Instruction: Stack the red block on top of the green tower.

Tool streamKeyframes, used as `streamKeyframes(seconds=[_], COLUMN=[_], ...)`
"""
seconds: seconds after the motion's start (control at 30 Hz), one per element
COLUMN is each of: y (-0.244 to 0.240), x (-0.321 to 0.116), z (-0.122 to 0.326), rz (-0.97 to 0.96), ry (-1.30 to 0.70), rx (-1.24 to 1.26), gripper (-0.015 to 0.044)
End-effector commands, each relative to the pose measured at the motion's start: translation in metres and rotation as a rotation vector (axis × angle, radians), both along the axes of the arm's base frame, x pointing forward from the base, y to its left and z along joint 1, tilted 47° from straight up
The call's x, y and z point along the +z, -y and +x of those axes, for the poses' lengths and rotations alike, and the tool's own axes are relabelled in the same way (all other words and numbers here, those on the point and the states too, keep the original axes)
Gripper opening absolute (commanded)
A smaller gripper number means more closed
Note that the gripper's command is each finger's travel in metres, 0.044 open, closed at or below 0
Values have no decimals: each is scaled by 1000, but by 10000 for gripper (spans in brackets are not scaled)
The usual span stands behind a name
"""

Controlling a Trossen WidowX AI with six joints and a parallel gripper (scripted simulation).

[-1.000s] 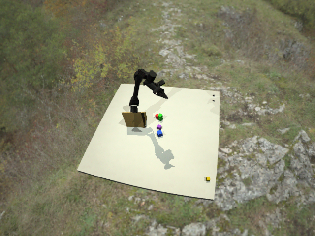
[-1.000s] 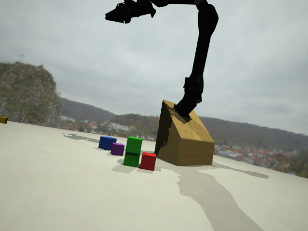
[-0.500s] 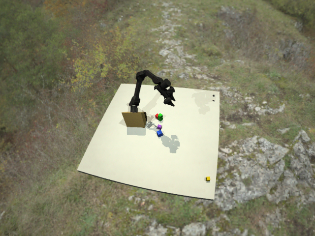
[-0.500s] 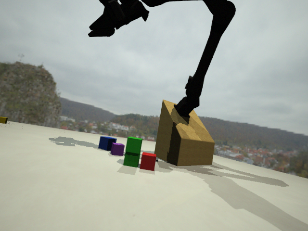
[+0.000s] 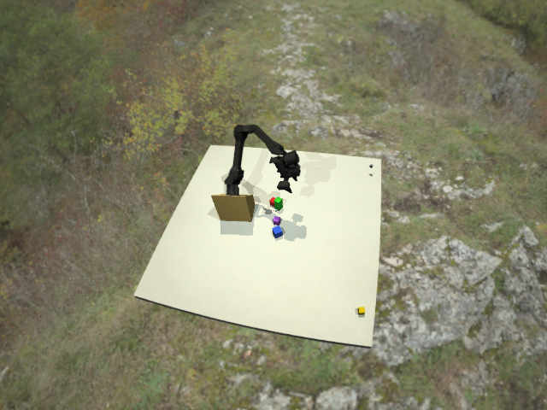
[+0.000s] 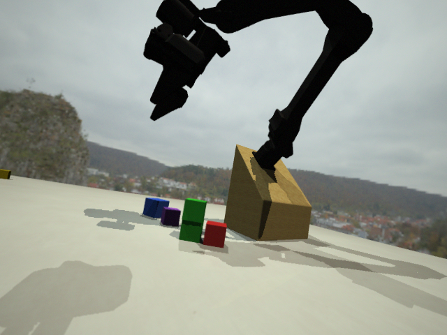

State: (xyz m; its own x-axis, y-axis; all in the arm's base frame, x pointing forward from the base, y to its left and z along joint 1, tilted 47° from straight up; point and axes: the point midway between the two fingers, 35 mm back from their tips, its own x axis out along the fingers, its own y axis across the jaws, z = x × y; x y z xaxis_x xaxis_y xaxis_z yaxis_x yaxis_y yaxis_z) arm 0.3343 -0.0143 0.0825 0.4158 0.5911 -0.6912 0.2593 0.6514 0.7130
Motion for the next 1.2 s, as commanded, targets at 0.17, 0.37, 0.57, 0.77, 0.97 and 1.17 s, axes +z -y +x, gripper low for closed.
streamKeyframes(seconds=[0.17, 0.37, 0.57, 0.77, 0.97, 1.17], y=[-89, -124, -126, -131, -155, -166], x=[-25, -38, -38, -38, -61, -71], z=[-72, -122, -126, -127, -124, -127], rz=[145, 181, 183, 182, 181, 186], ry=[-300, -476, -489, -489, -490, -490], rx=[17, 20, 20, 20, 20, 20], gripper=[440, 440, 440, 440, 440, 440])
